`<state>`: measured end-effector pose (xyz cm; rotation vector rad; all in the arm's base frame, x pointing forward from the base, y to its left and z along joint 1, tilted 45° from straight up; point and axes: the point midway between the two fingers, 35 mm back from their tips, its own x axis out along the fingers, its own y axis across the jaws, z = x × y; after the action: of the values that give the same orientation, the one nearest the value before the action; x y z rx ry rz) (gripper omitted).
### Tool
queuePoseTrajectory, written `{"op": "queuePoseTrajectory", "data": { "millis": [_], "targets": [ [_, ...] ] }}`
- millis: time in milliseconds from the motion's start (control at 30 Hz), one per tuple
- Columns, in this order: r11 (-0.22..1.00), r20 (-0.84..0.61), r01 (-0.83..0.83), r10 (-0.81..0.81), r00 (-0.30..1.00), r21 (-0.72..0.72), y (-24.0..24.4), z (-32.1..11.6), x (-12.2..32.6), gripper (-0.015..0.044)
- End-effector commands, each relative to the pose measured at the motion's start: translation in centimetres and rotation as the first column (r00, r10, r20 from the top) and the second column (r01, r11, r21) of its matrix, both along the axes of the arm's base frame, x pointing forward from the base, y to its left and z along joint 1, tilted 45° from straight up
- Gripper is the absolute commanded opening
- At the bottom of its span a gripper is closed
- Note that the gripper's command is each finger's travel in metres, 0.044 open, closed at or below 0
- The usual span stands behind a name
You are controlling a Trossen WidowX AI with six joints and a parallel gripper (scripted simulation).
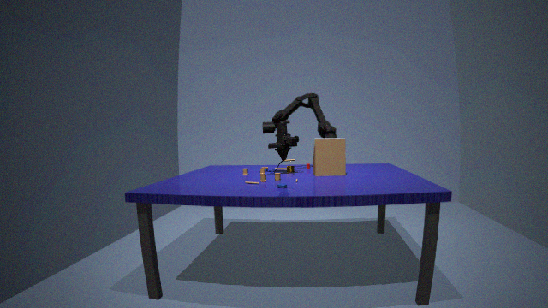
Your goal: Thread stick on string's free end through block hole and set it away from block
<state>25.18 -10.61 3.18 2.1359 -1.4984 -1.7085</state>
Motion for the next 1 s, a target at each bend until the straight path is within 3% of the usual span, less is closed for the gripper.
{"op": "queuePoseTrajectory", "data": {
  "millis": [0, 967],
  "targets": [
    [1.000, 0.004, 0.009, -0.009, 1.000, 0.010, 0.0, 0.4, 0.4, 0.0000],
    [0.995, -0.043, 0.061, -0.058, 0.997, 0.073, 0.3, 3.6, 1.6, 0.0000]
  ]
}}
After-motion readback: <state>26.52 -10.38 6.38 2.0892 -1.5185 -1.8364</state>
